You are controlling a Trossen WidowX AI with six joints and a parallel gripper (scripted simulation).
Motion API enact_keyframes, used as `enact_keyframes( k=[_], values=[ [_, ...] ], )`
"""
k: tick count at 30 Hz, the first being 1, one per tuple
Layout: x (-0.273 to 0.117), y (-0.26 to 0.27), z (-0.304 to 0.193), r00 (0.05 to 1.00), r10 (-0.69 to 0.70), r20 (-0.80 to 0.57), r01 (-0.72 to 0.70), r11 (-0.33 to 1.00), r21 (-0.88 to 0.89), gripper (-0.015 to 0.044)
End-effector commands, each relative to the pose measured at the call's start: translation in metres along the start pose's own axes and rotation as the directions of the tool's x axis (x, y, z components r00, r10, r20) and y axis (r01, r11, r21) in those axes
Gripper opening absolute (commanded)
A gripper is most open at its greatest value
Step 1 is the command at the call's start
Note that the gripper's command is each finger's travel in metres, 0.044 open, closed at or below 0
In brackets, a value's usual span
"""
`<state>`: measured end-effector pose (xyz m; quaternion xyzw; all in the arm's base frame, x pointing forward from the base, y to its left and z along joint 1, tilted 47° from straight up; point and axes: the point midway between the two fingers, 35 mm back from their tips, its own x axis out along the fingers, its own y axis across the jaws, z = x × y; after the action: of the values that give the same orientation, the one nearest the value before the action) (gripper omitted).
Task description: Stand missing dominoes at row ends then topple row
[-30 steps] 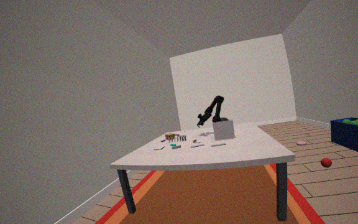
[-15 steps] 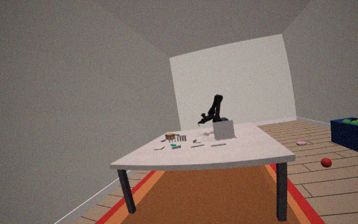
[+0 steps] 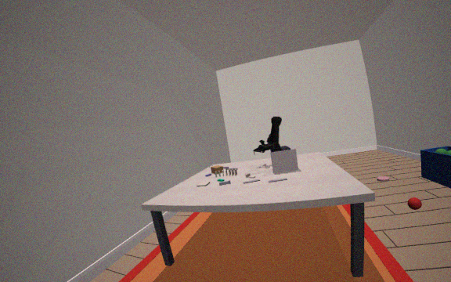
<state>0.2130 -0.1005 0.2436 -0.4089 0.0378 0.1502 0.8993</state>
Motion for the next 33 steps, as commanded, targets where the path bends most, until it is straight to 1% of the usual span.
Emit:
enact_keyframes(
  k=[1,15,33],
  values=[
    [-0.001,0.001,0.001,1.0,-0.003,0.007,0.003,1.0,-0.011,0.0107],
    [0.0,0.0,-0.002,1.0,-0.003,0.006,0.003,1.0,-0.01,0.0107],
    [0.01,-0.006,-0.059,1.0,-0.001,0.002,0.001,1.0,-0.004,0.0107]
  ],
)
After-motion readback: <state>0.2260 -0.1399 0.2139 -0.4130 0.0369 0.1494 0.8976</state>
